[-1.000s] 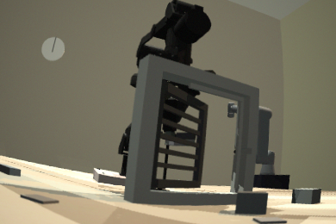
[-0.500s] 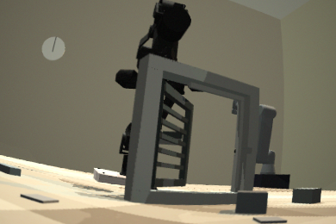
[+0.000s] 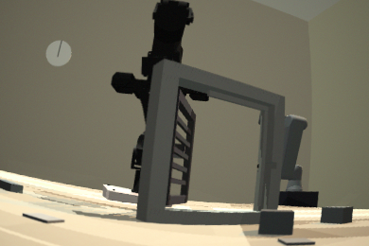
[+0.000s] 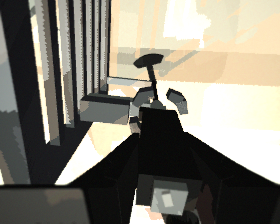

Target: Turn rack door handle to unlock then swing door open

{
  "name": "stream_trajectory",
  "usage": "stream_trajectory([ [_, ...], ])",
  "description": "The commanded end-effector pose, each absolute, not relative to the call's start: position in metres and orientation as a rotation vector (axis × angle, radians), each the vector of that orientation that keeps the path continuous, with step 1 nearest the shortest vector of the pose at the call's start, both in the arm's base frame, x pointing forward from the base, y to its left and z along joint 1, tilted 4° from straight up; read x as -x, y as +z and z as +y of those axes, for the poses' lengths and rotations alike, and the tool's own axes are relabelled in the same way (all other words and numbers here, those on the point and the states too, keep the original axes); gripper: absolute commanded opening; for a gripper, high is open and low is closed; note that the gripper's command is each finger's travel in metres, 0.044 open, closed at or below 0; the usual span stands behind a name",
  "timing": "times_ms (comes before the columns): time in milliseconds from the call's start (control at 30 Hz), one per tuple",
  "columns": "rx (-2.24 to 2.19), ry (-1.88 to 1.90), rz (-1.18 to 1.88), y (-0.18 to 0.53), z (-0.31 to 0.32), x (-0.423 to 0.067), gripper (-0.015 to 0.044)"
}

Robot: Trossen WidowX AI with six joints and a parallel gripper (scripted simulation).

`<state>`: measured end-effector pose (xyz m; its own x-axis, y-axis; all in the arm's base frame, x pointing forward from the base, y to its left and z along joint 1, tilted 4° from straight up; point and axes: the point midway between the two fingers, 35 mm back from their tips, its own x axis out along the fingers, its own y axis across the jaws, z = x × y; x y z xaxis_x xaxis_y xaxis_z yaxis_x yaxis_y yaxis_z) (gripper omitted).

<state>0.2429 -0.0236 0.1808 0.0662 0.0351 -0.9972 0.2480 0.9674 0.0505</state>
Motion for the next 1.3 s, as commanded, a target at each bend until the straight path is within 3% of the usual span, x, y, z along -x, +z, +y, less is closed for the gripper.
stream_trajectory([
  [0, -0.186, -0.11, 1.496, 0.18, -0.029, -0.244, 0.0018],
  [1267, 0.236, 0.271, 1.477, 0.179, -0.107, -0.262, 0.0018],
])
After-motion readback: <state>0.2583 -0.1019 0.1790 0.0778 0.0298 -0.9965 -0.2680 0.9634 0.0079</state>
